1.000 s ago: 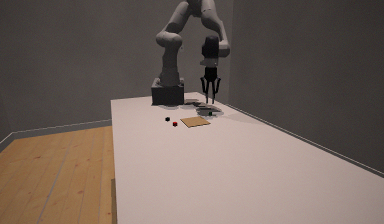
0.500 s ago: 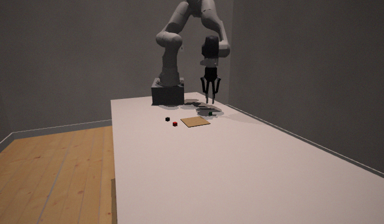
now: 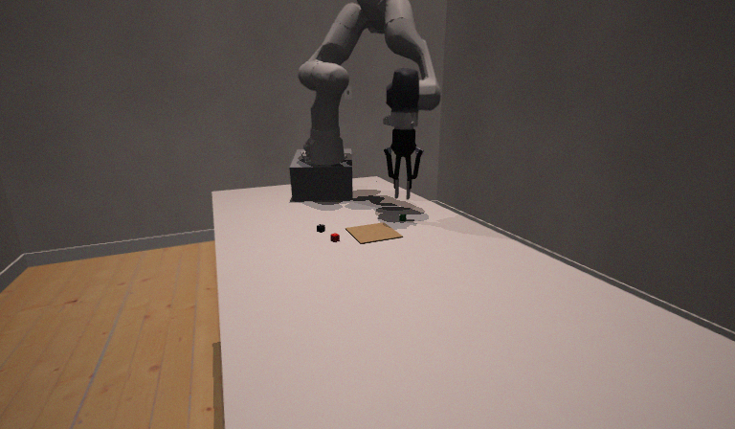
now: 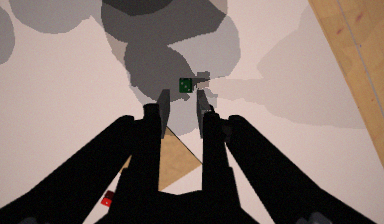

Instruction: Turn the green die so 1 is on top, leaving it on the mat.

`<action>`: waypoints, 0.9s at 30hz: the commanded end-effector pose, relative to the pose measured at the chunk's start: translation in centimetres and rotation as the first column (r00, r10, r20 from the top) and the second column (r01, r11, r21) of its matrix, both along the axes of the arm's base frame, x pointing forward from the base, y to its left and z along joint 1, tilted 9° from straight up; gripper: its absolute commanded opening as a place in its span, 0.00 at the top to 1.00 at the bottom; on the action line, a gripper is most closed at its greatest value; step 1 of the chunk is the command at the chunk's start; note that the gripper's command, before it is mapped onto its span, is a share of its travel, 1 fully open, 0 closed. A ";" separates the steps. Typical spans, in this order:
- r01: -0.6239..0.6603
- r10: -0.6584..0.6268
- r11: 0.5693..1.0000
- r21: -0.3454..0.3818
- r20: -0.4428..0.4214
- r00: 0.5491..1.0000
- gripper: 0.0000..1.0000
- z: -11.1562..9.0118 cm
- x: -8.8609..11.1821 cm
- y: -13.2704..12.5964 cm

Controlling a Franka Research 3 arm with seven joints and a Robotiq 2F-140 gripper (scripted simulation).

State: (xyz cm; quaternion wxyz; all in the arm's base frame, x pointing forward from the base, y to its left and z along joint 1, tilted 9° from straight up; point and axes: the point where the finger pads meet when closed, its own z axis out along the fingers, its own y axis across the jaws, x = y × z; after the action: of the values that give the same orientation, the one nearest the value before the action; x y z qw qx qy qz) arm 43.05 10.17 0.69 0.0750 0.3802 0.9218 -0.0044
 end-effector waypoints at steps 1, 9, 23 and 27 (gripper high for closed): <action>0.004 -0.004 1.000 0.001 0.002 1.000 0.79 -0.1 0.1 0.0; 0.004 -0.004 1.000 0.000 0.003 1.000 0.79 -0.8 0.2 0.0; 0.004 -0.004 1.000 0.000 0.003 1.000 0.79 -2.5 0.5 -0.1; 0.004 -0.004 1.000 0.000 0.003 1.000 0.79 -3.2 0.7 -0.2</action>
State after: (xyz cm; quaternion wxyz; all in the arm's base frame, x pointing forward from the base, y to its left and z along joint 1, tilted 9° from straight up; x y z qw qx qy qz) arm 43.38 10.13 -2.20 0.0722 0.3900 0.9180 -0.0040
